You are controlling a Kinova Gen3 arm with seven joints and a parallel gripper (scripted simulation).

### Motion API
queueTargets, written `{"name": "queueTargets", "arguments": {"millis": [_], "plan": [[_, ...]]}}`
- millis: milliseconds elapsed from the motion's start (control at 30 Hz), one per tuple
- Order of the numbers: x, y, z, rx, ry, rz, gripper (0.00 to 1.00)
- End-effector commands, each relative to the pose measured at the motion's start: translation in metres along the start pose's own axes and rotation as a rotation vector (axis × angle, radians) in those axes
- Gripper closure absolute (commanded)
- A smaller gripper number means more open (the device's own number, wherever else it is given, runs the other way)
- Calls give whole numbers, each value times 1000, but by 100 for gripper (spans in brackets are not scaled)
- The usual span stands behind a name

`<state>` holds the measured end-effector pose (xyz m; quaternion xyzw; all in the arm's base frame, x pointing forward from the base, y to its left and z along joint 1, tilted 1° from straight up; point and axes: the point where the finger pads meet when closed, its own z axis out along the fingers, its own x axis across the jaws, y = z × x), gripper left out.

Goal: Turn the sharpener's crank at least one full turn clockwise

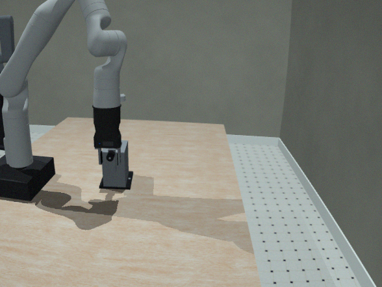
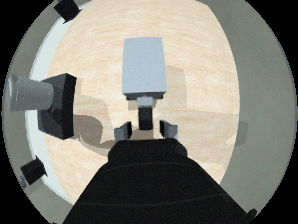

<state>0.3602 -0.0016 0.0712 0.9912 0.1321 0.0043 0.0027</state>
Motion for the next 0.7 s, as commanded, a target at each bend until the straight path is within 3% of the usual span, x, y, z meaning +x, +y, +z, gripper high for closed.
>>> {"name": "queueTargets", "arguments": {"millis": [0,267,300,667], "plan": [[0,0,0,0,1,0,3],[0,0,0,0,1,0,3],[0,0,0,0,1,0,100],[0,0,0,0,1,0,100]]}}
